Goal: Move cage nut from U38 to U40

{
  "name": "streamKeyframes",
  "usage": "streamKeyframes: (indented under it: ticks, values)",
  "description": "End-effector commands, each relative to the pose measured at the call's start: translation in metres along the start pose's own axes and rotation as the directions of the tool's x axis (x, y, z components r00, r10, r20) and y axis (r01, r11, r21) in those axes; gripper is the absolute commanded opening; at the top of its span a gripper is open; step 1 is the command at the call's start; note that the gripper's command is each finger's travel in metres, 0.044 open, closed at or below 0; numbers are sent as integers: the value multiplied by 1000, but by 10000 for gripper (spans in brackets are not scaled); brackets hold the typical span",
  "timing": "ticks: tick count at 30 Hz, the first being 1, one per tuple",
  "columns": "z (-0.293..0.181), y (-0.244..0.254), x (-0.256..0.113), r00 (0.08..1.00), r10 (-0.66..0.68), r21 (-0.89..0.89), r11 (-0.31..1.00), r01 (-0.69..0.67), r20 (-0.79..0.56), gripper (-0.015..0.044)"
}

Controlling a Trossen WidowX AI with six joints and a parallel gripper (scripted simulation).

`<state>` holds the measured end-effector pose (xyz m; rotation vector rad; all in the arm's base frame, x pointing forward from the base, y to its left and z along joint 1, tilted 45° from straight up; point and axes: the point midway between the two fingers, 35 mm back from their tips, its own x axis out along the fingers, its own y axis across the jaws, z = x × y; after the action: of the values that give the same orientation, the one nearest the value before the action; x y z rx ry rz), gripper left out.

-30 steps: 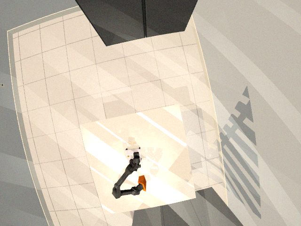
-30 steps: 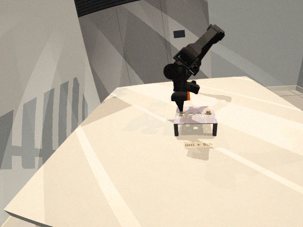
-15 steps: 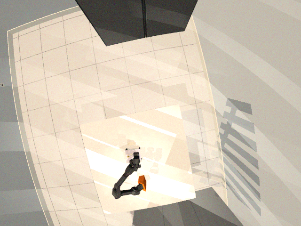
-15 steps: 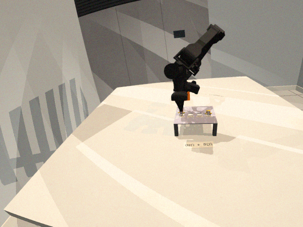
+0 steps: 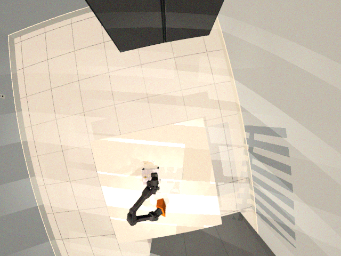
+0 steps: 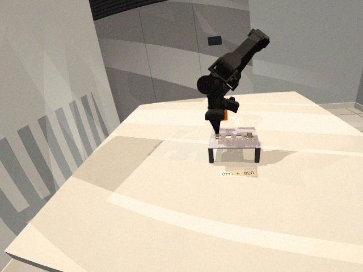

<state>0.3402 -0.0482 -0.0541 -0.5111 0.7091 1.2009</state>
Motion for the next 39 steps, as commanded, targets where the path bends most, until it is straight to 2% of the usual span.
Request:
streamKeyframes:
  ticks: [1, 39]
  values:
    - [1, 0, 0, 1000, -7, 3, 1000, 7, 5, 28]
    - [2, 3, 1, 999, -34, 4, 999, 34, 6, 28]
